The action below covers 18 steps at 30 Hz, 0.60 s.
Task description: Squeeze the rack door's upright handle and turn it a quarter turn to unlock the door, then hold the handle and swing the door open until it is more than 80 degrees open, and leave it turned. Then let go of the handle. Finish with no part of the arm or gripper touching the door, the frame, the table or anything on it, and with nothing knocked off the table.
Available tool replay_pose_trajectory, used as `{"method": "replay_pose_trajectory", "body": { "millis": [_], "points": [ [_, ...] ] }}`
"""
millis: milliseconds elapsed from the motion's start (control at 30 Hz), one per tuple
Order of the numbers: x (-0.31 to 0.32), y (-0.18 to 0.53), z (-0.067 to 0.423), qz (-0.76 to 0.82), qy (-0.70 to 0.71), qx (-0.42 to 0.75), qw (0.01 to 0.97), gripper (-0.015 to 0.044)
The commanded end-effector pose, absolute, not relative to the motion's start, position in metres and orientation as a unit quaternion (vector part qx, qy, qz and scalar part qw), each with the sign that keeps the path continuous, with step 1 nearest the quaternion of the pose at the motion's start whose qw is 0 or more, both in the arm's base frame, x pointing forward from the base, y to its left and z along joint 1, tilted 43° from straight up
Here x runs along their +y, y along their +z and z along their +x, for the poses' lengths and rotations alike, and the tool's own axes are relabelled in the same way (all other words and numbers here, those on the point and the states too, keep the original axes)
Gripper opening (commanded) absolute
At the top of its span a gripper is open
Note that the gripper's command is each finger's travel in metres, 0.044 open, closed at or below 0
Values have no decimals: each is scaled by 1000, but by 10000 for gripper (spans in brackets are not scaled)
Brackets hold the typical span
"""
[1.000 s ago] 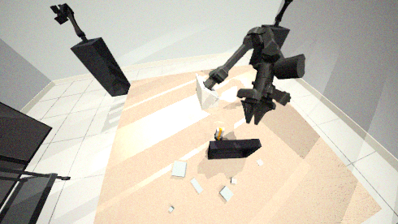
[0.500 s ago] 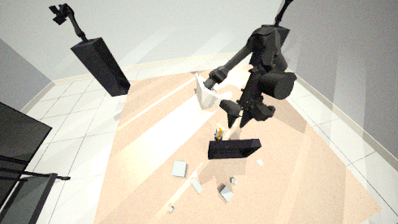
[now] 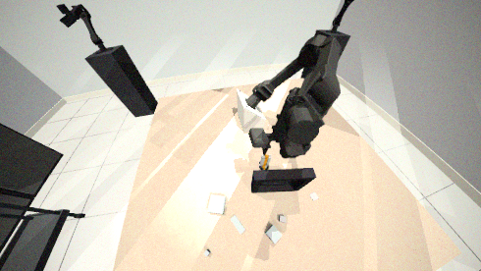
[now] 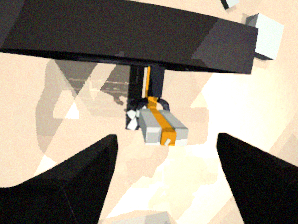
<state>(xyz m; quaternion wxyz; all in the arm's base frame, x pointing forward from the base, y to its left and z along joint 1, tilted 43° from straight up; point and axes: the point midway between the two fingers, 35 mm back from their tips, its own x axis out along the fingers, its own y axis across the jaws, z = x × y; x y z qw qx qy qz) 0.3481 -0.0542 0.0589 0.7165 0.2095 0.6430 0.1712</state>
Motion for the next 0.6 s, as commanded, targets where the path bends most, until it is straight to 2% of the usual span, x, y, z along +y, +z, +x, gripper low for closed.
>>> {"method": "replay_pose_trajectory", "body": {
  "millis": [0,267,567],
  "points": [
    [-55,53,345,239,184,657,690,287],
    [-58,40,338,301,203,684,633,287],
    [-52,33,338,302,203,684,632,287]
  ]
}}
